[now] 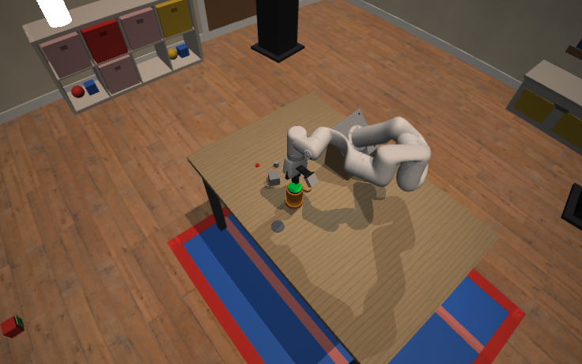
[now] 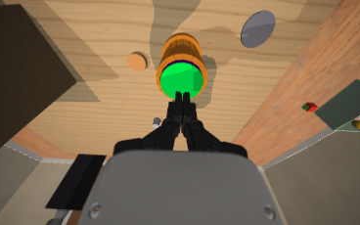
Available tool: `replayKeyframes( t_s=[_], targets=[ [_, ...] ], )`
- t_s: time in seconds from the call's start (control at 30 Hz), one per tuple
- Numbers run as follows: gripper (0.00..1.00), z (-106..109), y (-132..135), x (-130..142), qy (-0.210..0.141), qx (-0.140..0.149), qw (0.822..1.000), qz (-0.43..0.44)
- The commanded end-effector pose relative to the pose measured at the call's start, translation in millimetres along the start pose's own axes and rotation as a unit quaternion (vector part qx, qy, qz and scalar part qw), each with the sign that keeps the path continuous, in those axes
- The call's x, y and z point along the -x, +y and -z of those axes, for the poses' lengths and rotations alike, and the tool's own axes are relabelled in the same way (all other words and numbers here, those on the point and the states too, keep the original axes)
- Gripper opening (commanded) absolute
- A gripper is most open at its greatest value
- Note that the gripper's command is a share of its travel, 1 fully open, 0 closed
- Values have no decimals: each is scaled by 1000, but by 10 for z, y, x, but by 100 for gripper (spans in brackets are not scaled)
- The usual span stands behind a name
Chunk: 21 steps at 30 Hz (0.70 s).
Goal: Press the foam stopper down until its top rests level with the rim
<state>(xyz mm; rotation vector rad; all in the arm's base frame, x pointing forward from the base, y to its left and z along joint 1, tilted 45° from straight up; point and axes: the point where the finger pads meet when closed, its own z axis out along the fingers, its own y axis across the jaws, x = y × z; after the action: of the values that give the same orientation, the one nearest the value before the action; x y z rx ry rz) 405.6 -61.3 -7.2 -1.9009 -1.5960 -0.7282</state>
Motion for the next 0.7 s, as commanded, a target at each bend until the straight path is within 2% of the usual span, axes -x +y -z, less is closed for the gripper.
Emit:
replayKeyframes(
  t_s=[0.0,0.67],
  targets=[
    [0,21,8,6,-1,2,1000,0],
    [0,-173,9,6,-1,2,1000,0]
  ],
)
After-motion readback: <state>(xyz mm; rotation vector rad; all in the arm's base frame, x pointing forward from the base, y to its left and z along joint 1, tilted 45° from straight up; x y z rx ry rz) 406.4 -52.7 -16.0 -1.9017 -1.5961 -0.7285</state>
